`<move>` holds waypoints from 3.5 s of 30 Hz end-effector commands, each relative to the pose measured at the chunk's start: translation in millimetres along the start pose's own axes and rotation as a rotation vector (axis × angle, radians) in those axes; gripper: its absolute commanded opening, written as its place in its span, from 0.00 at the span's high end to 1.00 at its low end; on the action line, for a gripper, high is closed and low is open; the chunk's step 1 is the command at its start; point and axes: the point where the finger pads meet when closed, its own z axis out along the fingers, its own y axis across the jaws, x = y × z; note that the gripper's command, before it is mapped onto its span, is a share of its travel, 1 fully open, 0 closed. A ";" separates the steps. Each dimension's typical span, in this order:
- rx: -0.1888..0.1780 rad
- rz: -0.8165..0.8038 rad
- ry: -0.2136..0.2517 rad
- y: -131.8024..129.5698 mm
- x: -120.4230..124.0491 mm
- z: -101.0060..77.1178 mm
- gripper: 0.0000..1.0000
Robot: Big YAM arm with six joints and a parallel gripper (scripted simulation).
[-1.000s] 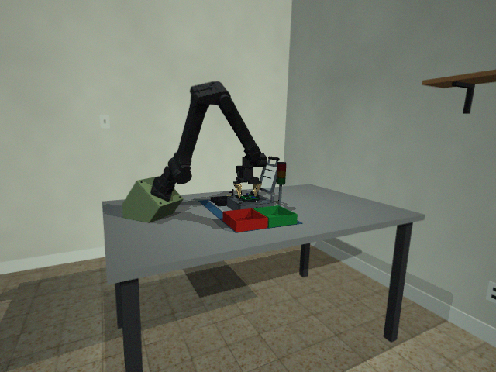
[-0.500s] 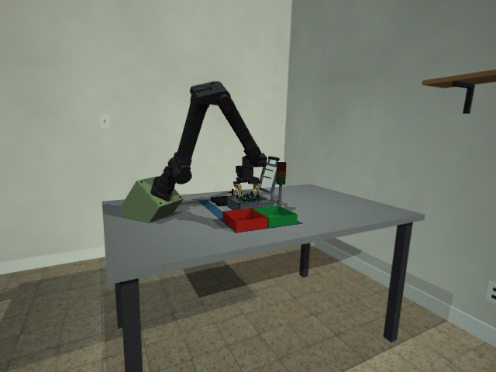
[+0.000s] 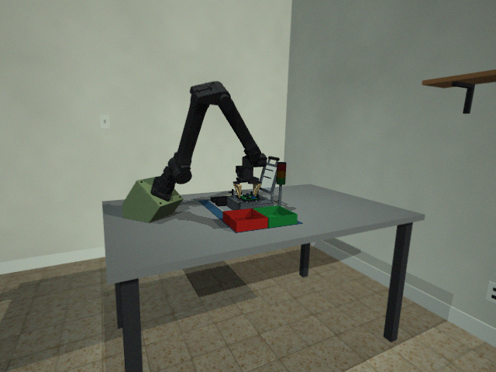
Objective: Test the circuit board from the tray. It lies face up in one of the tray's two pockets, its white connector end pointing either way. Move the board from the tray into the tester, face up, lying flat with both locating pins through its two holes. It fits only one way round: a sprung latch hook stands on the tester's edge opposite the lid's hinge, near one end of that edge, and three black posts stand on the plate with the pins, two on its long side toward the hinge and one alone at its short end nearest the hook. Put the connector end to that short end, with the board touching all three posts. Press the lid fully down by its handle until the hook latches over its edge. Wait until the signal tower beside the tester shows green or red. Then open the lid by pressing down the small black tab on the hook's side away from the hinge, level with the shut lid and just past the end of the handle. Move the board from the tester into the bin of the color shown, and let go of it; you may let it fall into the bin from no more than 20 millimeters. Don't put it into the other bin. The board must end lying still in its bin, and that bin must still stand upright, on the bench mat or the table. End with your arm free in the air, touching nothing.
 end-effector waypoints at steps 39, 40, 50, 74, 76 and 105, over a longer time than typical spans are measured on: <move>0.029 0.007 -0.034 -13.4 -4.5 -268.8 0.08; 0.031 0.007 -0.036 -13.7 -4.9 -269.8 0.08; 0.003 -0.002 -0.011 -5.5 -3.6 -256.1 0.52; 0.003 -0.005 -0.011 -5.5 -3.6 -256.1 0.52; 0.003 -0.005 -0.011 -5.5 -3.6 -256.1 0.52; 0.014 0.013 -0.013 -159.2 8.1 -262.6 0.52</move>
